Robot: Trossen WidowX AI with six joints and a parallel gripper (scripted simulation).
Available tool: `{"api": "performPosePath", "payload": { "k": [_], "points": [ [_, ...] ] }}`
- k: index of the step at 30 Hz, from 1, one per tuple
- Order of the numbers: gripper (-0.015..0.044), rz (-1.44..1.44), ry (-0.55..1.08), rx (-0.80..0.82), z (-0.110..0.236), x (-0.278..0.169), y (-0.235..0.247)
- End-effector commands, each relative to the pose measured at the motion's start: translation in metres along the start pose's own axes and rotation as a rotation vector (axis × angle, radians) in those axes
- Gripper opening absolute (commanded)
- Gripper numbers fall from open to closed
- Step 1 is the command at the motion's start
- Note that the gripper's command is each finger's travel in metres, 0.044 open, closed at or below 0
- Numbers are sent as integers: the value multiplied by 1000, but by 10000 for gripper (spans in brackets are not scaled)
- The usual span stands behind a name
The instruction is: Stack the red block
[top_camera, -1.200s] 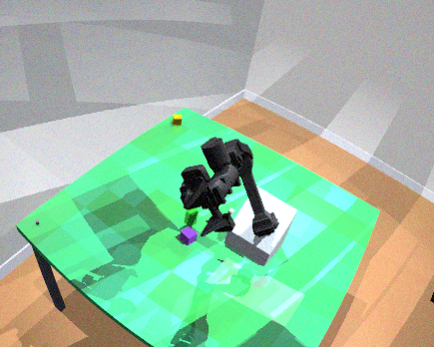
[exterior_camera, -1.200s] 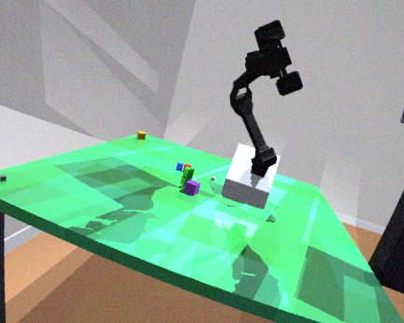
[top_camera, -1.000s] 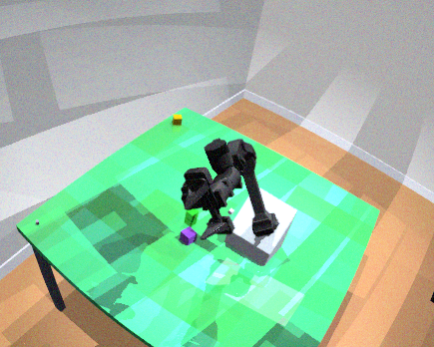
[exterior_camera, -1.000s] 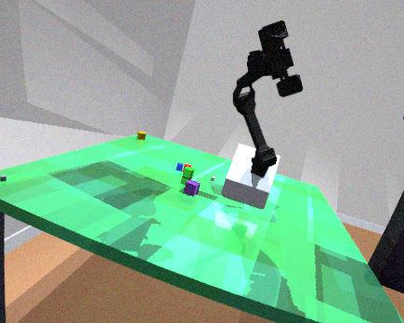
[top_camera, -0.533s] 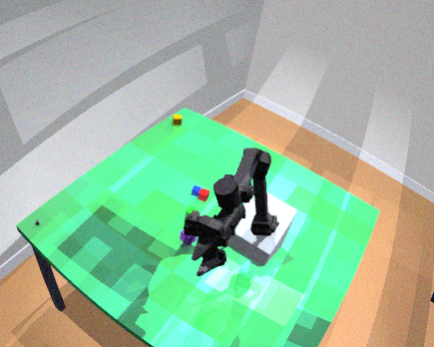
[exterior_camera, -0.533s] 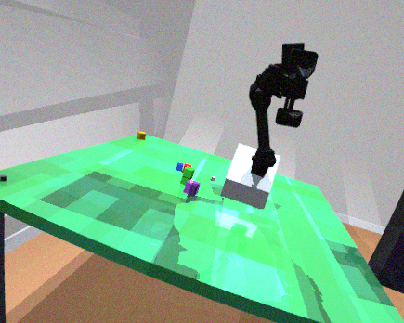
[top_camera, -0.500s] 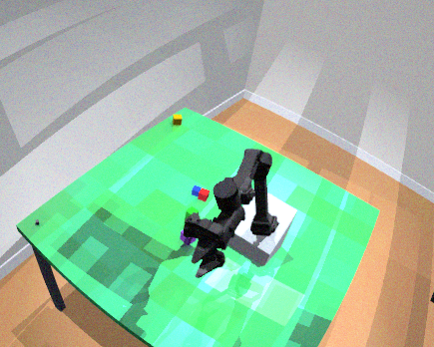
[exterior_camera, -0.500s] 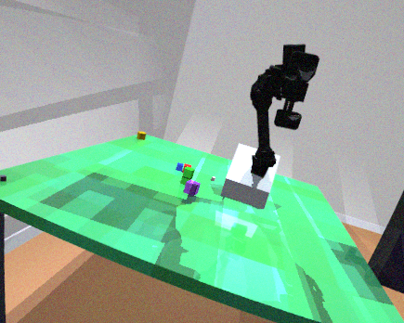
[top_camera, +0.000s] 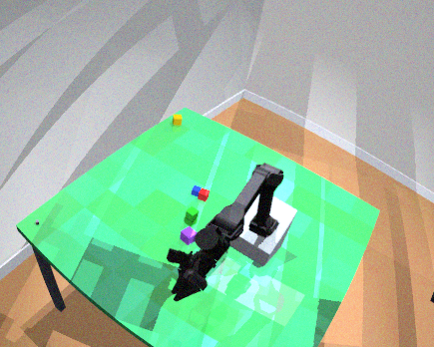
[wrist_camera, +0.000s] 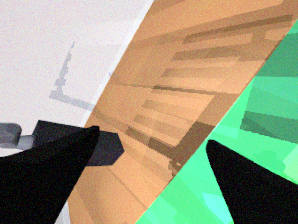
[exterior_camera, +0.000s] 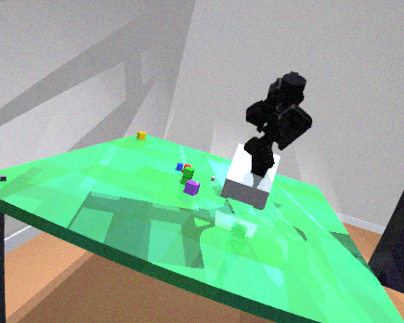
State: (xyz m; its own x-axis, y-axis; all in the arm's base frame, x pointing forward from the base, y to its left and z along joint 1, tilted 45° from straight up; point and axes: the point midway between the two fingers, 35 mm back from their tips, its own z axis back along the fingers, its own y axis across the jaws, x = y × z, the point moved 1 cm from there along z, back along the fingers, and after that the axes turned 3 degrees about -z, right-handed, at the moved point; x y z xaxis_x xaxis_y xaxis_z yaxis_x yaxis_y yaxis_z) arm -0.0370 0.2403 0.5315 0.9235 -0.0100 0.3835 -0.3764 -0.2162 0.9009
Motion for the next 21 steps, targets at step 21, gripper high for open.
{"api": "performPosePath", "payload": {
  "k": [21],
  "points": [
    [440,497,51,-662,-74,87,-217]
  ]
}}
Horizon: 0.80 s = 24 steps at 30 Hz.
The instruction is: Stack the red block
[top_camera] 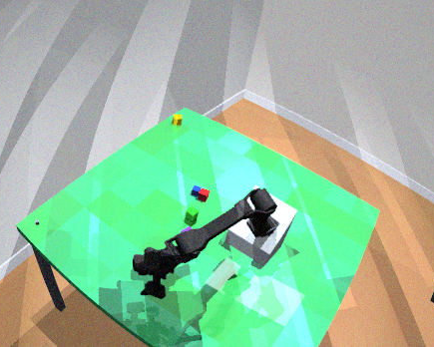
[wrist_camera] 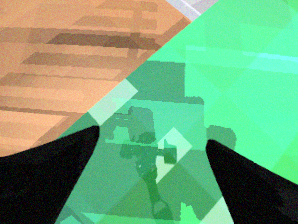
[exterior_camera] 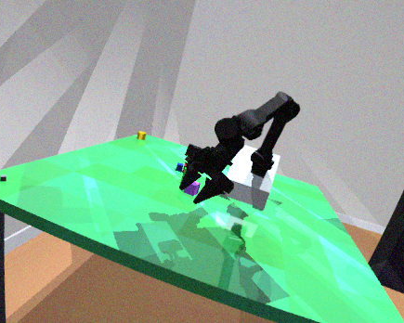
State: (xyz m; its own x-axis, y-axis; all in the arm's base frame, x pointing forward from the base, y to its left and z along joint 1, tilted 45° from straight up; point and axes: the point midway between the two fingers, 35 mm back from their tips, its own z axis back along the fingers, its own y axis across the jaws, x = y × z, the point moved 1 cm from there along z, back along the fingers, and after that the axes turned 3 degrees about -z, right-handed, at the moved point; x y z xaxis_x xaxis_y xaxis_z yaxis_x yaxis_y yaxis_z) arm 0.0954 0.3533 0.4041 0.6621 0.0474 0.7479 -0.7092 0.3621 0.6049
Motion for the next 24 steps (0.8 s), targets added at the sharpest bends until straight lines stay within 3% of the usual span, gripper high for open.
{"api": "performPosePath", "payload": {
  "k": [1,11,24],
  "points": [
    [440,57,47,-92,-22,1,-38],
    [440,106,162,-326,-52,6,-153],
    [440,87,396,-504,-47,-11,-309]
  ]
}}
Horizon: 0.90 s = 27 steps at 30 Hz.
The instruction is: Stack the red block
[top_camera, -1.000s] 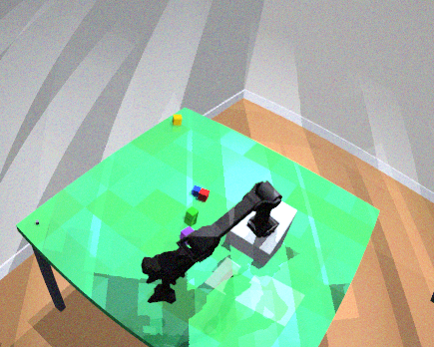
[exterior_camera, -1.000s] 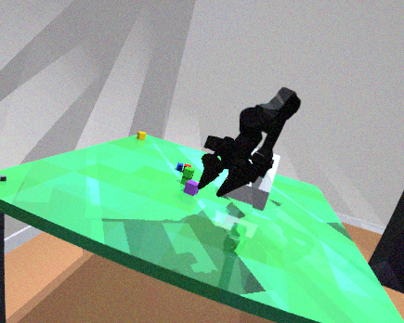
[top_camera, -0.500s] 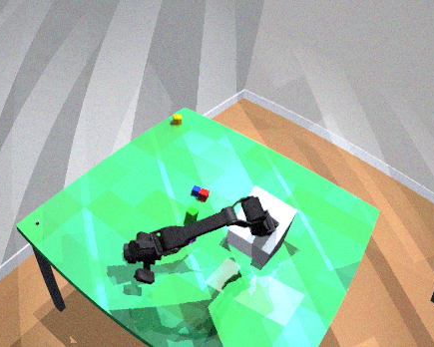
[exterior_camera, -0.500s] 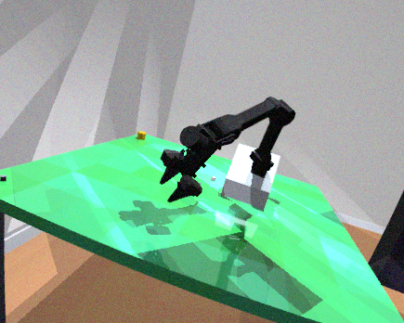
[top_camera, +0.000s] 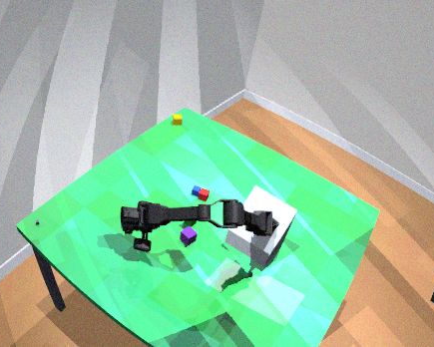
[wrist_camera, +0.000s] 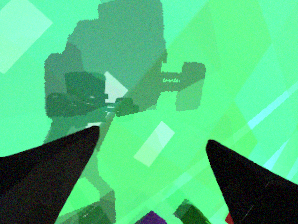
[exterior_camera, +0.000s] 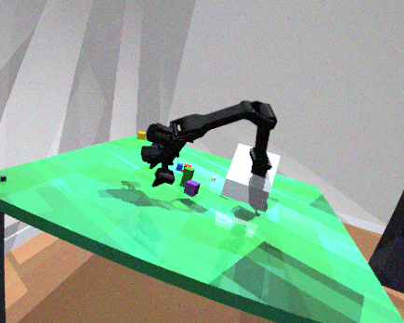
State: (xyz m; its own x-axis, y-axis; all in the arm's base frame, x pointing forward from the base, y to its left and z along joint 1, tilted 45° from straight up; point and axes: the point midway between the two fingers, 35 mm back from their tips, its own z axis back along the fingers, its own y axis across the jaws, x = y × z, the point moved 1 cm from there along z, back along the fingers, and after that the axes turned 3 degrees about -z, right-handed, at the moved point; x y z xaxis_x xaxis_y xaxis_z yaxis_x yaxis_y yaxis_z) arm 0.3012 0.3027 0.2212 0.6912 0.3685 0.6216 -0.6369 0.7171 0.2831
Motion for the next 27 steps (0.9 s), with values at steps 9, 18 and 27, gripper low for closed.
{"api": "performPosePath", "payload": {
  "k": [9,18,27],
  "points": [
    [440,-70,247,-25,-39,-56,-126],
    [440,-146,357,44,-47,-105,-206],
    [440,-261,394,146,-42,-164,-272]
  ]
}}
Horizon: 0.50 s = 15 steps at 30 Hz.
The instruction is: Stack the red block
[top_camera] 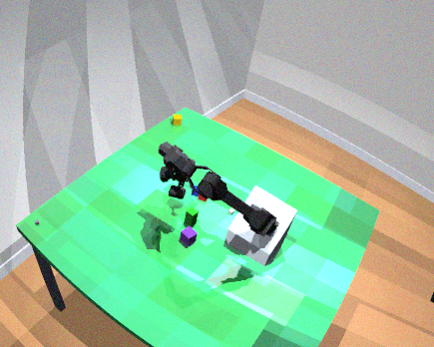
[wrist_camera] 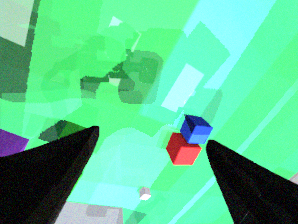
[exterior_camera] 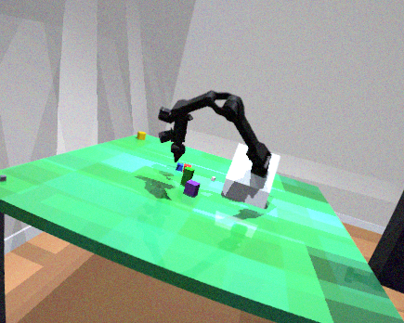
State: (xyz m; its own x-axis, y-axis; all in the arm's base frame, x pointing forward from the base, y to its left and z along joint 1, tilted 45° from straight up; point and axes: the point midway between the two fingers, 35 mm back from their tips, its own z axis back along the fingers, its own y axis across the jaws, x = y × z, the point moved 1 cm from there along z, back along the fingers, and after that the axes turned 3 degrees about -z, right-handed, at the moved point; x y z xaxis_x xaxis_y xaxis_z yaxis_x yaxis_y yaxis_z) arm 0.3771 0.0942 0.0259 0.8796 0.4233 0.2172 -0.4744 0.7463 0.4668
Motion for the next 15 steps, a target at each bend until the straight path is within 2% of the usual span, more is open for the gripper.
{"api": "performPosePath", "payload": {
  "k": [1,11,15],
  "points": [
    [440,-40,4,59,-2,-19,-30],
    [440,-118,-49,222,-9,-77,-92],
    [440,-123,-56,233,-9,-79,-96]
  ]
}}
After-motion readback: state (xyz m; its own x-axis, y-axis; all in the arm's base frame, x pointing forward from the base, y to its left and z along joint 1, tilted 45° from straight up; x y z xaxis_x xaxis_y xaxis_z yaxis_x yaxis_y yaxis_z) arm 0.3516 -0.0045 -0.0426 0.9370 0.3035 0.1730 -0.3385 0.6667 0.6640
